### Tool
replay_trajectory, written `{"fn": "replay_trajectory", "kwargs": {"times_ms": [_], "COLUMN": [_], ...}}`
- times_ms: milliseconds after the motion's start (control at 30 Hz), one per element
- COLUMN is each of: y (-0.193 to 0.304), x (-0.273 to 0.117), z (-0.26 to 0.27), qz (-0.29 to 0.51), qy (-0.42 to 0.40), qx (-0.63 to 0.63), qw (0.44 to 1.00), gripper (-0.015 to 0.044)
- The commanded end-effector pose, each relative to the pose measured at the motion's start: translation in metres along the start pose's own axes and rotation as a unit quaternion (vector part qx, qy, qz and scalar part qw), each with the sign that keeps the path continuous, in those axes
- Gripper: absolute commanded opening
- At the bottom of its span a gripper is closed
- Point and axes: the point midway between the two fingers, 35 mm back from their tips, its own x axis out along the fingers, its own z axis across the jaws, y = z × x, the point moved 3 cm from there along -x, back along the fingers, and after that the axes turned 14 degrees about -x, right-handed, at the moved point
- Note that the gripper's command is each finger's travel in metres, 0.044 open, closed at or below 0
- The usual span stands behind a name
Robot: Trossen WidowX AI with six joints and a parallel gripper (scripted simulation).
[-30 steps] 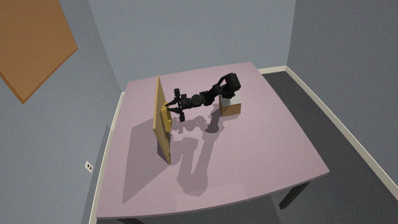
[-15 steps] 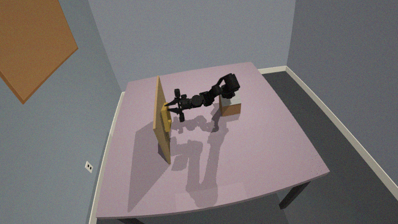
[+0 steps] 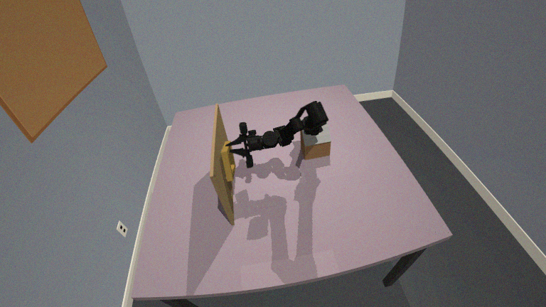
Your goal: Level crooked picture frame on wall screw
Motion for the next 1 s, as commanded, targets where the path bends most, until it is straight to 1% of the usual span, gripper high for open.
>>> {"fn": "replay_trajectory", "kwargs": {"times_ms": [0, 467, 600, 967], "y": [0.0001, 0.0002, 0.0001, 0.0001], "x": [0.0000, 0.0000, 0.0000, 0.0000], "z": [0.0001, -0.0004, -0.0002, 0.0004], "qz": [0.000, 0.000, 0.000, 0.001], "qy": [0.000, 0.000, 0.000, 0.000], "qx": [0.000, -0.003, -0.037, -0.063], "qw": [1.000, 1.000, 0.999, 0.998], "gripper": [0.0000, 0.0000, 0.0000, 0.0000]}}
